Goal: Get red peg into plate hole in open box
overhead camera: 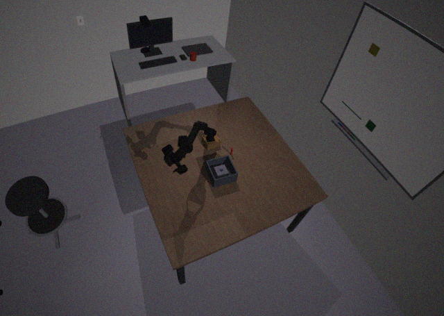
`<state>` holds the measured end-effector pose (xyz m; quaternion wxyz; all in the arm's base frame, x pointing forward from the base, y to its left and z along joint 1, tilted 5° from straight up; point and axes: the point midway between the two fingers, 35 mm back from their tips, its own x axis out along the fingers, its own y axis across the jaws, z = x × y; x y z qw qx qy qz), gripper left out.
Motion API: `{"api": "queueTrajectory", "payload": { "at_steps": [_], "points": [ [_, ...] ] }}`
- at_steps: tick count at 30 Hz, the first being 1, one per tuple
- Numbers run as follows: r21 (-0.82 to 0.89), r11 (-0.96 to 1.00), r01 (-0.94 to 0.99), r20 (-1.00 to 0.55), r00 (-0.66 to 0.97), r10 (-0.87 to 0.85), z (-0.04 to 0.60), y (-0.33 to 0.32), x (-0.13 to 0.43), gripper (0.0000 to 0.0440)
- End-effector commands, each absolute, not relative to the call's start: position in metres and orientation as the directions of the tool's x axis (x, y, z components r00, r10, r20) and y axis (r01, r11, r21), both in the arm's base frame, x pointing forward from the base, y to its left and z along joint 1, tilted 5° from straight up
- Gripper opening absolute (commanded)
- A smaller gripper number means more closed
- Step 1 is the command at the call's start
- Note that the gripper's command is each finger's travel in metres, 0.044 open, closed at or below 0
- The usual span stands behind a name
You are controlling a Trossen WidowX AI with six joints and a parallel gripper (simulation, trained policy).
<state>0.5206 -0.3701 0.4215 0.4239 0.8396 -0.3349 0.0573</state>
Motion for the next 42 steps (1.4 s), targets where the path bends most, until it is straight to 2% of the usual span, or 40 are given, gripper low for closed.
{"api": "queueTrajectory", "payload": {
  "at_steps": [1, 3, 12, 21, 31, 42],
  "points": [
    [0.688, -0.424, -0.588, 0.352, 0.782, -0.514, 0.414, -0.366, 0.526, 0.042],
    [0.718, -0.444, -0.536, 0.29, 0.81, -0.51, 0.398, -0.356, 0.536, 0.044],
    [0.821, -0.502, -0.272, -0.002, 0.878, -0.478, 0.332, -0.294, 0.567, 0.044],
    [0.864, -0.503, 0.035, -0.269, 0.876, -0.4, 0.278, -0.214, 0.573, 0.044],
    [0.828, -0.416, 0.376, -0.511, 0.811, -0.285, 0.233, -0.117, 0.553, 0.044],
    [0.7, -0.219, 0.68, -0.713, 0.683, -0.159, 0.2, -0.015, 0.5, 0.044]
  ]
}}
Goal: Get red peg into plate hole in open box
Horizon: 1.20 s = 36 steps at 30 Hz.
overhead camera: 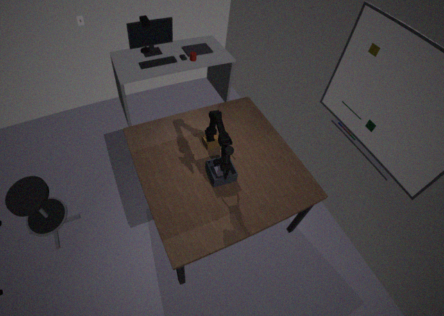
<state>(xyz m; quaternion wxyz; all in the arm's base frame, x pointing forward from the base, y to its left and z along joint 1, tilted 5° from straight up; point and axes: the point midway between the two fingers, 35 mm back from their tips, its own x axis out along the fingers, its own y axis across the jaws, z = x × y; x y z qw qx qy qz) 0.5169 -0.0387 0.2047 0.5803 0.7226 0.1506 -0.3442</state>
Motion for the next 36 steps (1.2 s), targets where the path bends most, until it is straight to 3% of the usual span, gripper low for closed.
{"api": "queueTrajectory", "payload": {
  "at_steps": [1, 18, 36],
  "points": [
    [0.684, -0.197, 0.702, -0.729, 0.668, -0.148, 0.198, -0.006, 0.494, 0.044],
    [0.357, 0.224, 0.907, -0.929, 0.371, -0.018, 0.167, 0.109, 0.361, 0.044],
    [-0.036, 0.621, 0.783, -0.999, -0.005, -0.052, 0.135, 0.156, 0.204, 0.044]
  ]
}}
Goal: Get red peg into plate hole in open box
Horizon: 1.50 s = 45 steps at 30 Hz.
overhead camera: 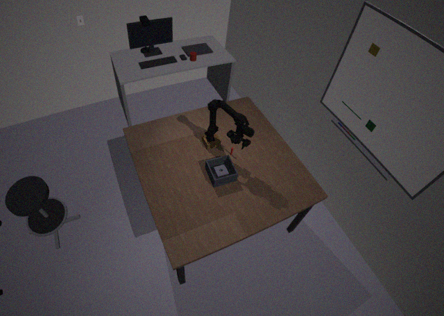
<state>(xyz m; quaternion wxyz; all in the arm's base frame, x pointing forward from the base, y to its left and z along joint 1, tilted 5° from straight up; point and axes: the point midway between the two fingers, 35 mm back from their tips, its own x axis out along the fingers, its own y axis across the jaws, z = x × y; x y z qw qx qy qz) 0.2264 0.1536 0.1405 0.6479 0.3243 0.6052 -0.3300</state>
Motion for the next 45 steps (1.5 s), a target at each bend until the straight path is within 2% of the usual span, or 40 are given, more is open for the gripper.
{"api": "queueTrajectory", "payload": {
  "at_steps": [1, 16, 37, 40, 45],
  "points": [
    [-0.054, 0.634, 0.771, -0.998, -0.02, -0.06, 0.133, 0.156, 0.198, 0.044],
    [-0.206, 0.734, 0.647, -0.979, -0.131, -0.159, 0.081, 0.151, 0.152, 0.044],
    [-0.144, 0.782, 0.606, -0.989, -0.062, -0.134, -0.01, 0.149, 0.155, 0.0438],
    [-0.145, 0.787, 0.6, -0.989, -0.063, -0.134, -0.019, 0.148, 0.155, 0.0399],
    [-0.161, 0.788, 0.595, -0.987, -0.082, -0.14, -0.033, 0.146, 0.151, 0.027]
  ]
}}
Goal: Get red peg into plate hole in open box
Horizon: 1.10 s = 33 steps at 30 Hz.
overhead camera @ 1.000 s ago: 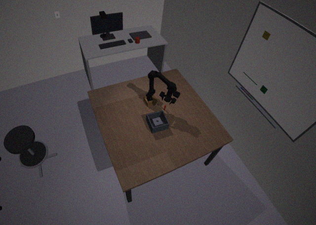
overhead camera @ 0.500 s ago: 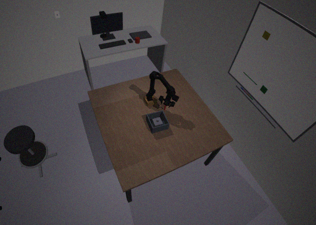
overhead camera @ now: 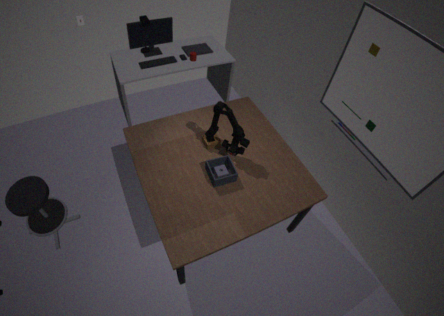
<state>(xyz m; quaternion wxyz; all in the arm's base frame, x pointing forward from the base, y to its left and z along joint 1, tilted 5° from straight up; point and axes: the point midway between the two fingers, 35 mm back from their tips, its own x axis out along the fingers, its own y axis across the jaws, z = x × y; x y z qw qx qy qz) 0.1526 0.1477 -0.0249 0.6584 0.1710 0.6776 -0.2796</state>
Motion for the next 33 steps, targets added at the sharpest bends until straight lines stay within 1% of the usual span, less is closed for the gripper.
{"api": "queueTrajectory", "payload": {
  "at_steps": [1, 7, 11, 12, 33],
  "points": [
    [-0.166, 0.787, 0.595, -0.986, -0.087, -0.142, -0.035, 0.145, 0.15, 0.0244],
    [-0.199, 0.776, 0.599, -0.98, -0.117, -0.16, -0.039, 0.144, 0.148, 0.0089],
    [-0.233, 0.764, 0.601, -0.972, -0.142, -0.185, -0.041, 0.142, 0.146, 0.0006],
    [-0.233, 0.766, 0.6, -0.972, -0.134, -0.191, -0.039, 0.141, 0.148, 0.0],
    [-0.156, 0.763, 0.627, -0.976, 0.02, -0.216, 0.035, 0.143, 0.199, 0.0]
  ]
}}
